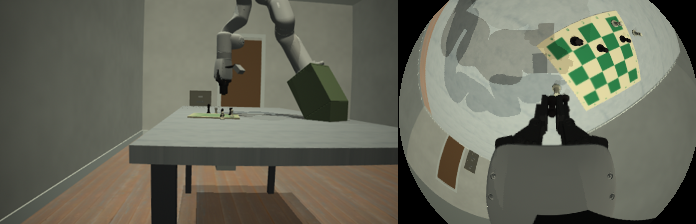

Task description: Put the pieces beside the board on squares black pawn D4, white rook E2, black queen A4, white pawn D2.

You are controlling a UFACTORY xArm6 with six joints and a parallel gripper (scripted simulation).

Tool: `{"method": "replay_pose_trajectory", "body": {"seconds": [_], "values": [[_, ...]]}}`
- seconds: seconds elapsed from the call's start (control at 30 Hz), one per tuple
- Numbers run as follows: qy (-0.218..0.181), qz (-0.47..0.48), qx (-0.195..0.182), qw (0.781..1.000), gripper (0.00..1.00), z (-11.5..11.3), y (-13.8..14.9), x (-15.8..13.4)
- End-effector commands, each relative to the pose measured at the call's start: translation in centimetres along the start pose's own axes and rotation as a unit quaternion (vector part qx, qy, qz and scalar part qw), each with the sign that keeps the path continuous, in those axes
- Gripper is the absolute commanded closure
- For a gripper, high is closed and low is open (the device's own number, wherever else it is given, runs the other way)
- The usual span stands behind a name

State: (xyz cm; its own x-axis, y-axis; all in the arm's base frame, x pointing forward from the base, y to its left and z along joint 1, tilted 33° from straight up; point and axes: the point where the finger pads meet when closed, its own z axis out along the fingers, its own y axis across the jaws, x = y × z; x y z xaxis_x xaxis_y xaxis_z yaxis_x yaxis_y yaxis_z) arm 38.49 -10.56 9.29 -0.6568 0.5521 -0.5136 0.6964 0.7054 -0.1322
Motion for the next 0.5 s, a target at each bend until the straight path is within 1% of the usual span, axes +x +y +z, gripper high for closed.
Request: {"method": "replay_pose_trajectory", "body": {"seconds": [0.0, 0.1, 0.23, 0.27, 0.37, 0.4, 0.47], "values": [[-0.001, 0.049, 0.0, 0.999, 1.0, 0.0, 1.5, 0.6], [0.001, 0.119, -0.001, 0.993, 1.0, 0.0, 3.7, 1.9], [0.003, 0.22, 0.0, 0.976, 1.0, -0.1, 6.9, 4.1], [0.003, 0.228, 0.0, 0.974, 1.0, -0.1, 6.9, 4.1], [0.004, 0.291, -0.001, 0.957, 1.0, -0.2, 9.2, 6.0], [0.001, 0.307, 0.0, 0.952, 1.0, -0.2, 9.2, 6.0], [0.002, 0.343, 0.0, 0.939, 1.0, -0.3, 10.4, 7.1]]}}
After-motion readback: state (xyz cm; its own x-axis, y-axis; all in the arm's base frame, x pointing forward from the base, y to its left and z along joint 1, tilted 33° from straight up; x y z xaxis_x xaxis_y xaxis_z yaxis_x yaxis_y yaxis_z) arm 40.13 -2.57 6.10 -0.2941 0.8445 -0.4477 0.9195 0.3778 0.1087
